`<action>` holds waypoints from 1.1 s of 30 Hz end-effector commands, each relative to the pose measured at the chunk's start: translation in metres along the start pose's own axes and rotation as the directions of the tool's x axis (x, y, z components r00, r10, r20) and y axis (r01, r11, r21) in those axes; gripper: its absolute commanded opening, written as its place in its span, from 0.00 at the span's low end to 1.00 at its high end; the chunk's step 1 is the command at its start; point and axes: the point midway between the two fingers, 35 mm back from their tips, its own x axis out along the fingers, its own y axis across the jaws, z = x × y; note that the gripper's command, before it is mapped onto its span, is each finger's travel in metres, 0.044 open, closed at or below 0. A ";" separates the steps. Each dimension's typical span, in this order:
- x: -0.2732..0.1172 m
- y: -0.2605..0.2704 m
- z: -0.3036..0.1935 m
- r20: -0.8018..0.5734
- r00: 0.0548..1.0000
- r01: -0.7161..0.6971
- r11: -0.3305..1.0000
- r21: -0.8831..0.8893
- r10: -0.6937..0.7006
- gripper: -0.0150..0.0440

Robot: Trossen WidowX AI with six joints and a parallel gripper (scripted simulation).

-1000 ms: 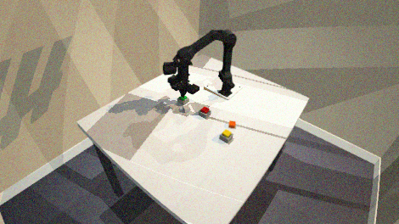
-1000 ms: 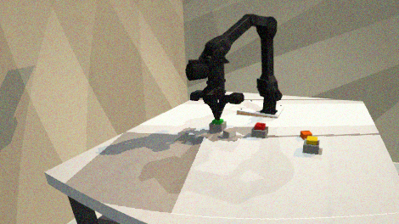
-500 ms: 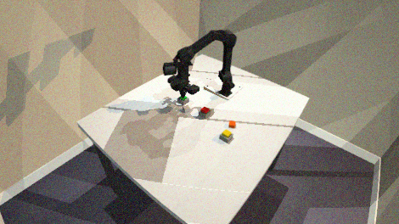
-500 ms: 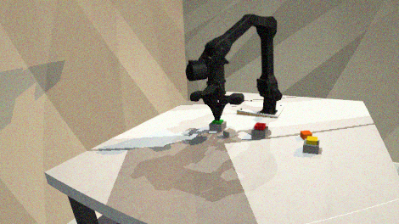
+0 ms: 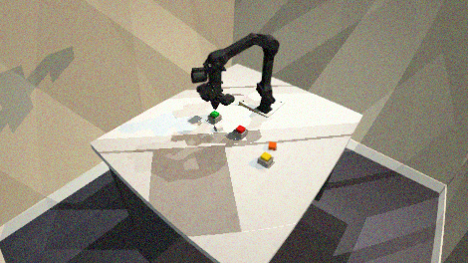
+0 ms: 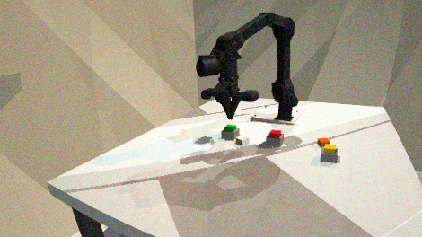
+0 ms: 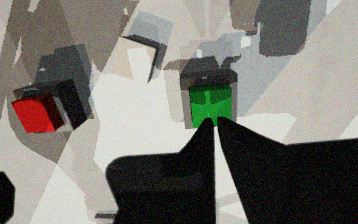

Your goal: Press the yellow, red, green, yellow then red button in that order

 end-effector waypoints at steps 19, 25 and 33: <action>-0.069 0.094 0.068 0.016 0.999 0.042 0.999 -0.029 -0.041 0.29; -0.071 0.178 0.094 0.022 1.000 0.022 1.000 -0.020 -0.021 0.29; -0.070 0.304 0.090 0.016 1.000 -0.011 1.000 -0.007 0.012 0.29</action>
